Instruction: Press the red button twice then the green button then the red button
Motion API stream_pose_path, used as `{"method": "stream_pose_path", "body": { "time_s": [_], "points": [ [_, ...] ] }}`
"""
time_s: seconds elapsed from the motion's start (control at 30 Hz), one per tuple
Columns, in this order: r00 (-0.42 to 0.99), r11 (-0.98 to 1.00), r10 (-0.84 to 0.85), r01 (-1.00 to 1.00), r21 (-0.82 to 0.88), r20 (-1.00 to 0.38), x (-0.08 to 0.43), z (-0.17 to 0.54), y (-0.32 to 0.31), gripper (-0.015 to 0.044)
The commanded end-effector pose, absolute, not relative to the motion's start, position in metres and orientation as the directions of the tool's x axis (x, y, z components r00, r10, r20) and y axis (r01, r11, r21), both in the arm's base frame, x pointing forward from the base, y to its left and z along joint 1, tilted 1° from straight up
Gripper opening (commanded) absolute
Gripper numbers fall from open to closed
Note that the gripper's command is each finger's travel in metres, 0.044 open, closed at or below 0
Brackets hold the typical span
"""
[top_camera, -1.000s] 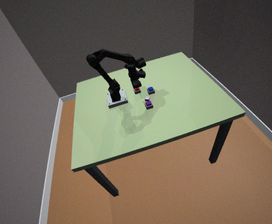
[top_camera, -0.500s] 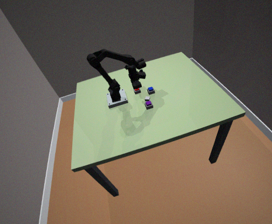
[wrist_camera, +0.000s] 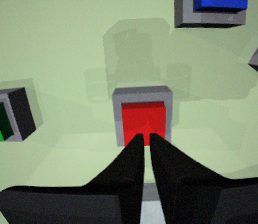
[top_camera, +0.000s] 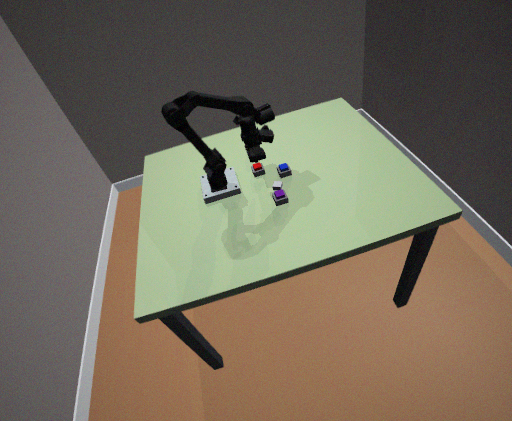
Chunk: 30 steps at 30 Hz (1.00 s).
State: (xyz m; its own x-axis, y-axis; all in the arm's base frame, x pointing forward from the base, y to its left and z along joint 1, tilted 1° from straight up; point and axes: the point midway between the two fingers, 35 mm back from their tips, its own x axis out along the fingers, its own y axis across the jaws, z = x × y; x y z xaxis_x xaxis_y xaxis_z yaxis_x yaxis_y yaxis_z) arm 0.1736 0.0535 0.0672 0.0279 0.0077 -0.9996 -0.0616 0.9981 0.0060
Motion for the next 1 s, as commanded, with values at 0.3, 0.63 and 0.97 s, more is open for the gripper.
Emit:
{"method": "stream_pose_path", "body": {
  "time_s": [0.3, 0.63, 0.97],
  "points": [
    [0.032, 0.998, 0.011, -0.066, 0.009, -0.999, 0.170, 0.136, 0.053, 0.0020],
    [0.032, 0.998, 0.016, -0.066, 0.014, -0.999, 0.182, 0.141, 0.112, 0.0020],
    [0.031, 0.998, 0.024, -0.067, 0.021, -0.999, 0.168, 0.139, 0.193, 0.0020]
  ]
}}
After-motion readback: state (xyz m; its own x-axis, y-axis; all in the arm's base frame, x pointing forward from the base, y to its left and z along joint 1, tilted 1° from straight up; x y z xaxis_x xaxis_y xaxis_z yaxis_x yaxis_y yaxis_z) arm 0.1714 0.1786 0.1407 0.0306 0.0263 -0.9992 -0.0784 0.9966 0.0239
